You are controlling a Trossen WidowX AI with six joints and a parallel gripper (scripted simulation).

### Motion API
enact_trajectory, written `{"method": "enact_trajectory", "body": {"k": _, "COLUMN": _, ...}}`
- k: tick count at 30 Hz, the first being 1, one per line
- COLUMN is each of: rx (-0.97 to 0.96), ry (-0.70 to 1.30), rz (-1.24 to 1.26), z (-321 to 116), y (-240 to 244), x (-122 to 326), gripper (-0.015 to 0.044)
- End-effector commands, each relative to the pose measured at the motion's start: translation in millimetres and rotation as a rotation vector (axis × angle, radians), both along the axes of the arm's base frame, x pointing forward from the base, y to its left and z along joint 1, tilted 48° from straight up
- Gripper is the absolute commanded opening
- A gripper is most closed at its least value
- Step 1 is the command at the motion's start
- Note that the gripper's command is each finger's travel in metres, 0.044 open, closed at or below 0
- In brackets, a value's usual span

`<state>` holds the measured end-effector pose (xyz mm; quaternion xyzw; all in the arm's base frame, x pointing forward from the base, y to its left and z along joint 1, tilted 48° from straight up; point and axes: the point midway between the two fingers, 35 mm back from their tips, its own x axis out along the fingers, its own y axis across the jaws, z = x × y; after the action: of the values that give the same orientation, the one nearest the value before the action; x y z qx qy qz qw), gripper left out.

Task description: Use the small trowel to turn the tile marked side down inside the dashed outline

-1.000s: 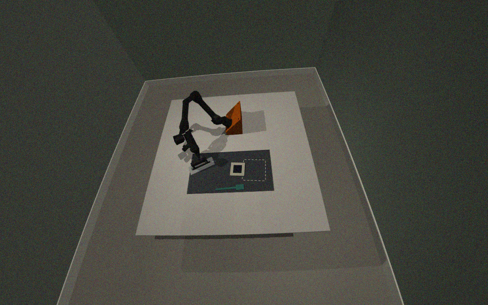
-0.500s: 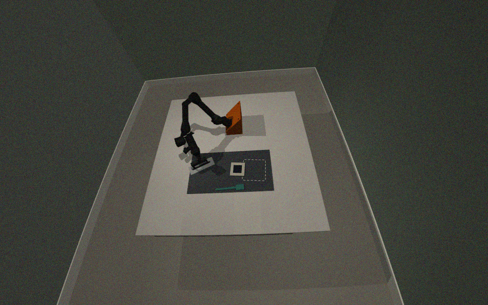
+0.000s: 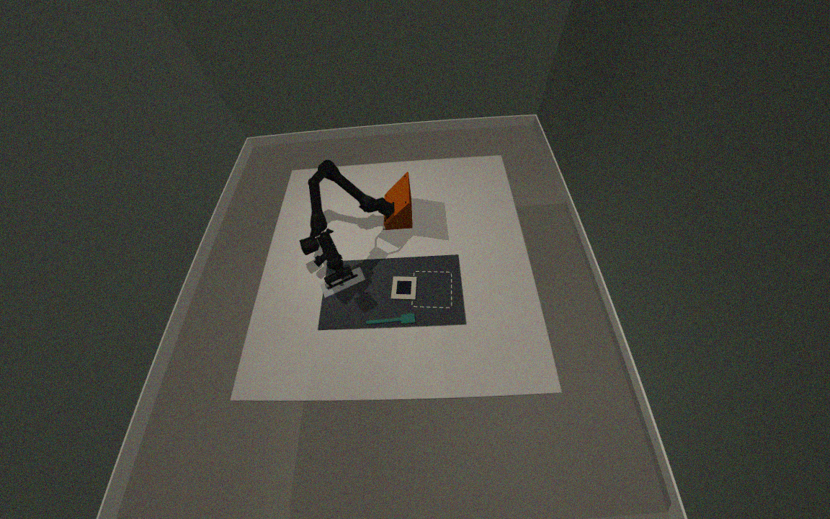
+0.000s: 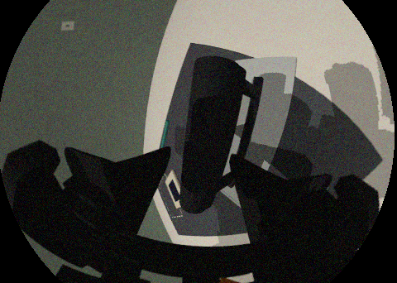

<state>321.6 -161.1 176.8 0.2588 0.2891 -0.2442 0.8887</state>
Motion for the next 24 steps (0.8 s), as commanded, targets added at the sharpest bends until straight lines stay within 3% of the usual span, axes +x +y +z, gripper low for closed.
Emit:
{"method": "enact_trajectory", "body": {"k": 1, "rx": 0.011, "ry": 0.006, "rz": -0.016, "z": -10.6, "y": -2.2, "x": 4.3, "gripper": 0.03}}
{"method": "enact_trajectory", "body": {"k": 8, "rx": 0.014, "ry": 0.001, "rz": -0.024, "z": -15.5, "y": -3.8, "x": 8.6, "gripper": 0.03}}
{"method": "enact_trajectory", "body": {"k": 14, "rx": 0.014, "ry": 0.001, "rz": -0.024, "z": -15.5, "y": -3.8, "x": 8.6, "gripper": 0.0142}}
{"method": "enact_trajectory", "body": {"k": 24, "rx": 0.014, "ry": 0.001, "rz": -0.024, "z": -15.5, "y": -3.8, "x": 8.6, "gripper": 0.0076}}
